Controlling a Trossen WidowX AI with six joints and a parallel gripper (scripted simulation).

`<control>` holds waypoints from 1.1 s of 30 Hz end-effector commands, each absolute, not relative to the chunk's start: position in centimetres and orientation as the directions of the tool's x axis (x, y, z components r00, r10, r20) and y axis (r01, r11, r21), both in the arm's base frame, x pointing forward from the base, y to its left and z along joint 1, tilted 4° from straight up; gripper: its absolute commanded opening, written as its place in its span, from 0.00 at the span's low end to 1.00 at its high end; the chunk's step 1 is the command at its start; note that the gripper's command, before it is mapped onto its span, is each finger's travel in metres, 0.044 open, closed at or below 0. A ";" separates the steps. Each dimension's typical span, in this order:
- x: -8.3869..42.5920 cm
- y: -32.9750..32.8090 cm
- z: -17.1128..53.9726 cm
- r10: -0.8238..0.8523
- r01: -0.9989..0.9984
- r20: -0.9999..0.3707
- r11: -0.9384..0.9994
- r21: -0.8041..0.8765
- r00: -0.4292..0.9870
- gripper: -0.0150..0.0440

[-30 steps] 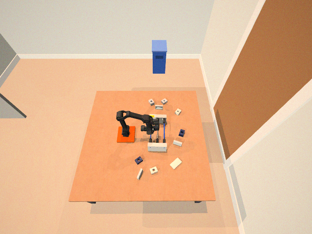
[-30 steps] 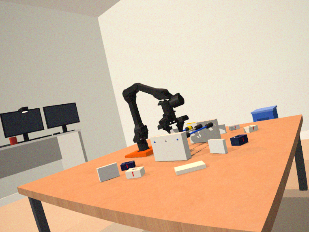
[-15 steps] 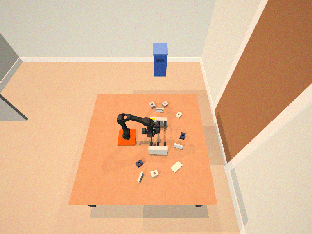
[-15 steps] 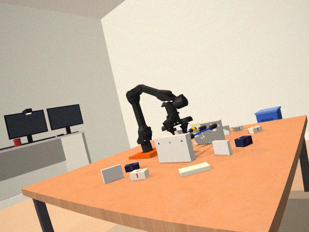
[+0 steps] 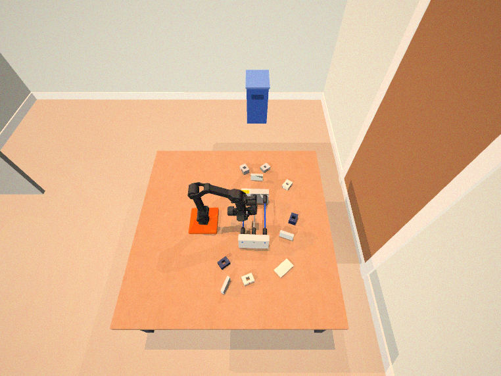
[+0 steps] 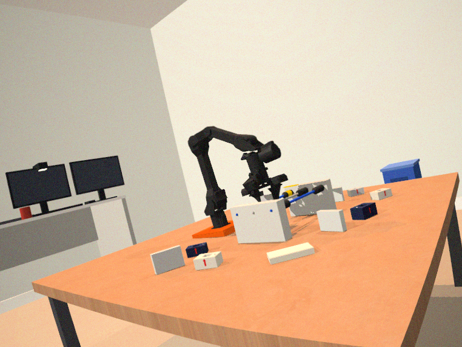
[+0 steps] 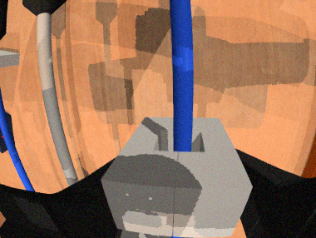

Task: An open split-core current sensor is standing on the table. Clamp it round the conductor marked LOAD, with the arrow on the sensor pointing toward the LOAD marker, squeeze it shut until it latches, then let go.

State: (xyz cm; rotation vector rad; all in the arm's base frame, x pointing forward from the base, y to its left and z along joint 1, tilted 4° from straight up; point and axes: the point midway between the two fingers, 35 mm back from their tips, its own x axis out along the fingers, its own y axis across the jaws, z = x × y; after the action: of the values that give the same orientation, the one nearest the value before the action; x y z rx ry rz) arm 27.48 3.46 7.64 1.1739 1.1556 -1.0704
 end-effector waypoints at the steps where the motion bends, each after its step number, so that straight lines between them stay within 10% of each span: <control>1: 27.5 3.5 7.7 -0.017 0.990 -0.994 0.095 0.108 0.110 0.71; 33: 27.5 3.5 7.6 -0.017 0.990 -0.994 0.095 0.109 0.111 0.55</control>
State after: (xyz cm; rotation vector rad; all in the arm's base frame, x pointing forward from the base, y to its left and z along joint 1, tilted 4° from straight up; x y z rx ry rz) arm 27.48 3.46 7.64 1.1740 1.1554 -1.0703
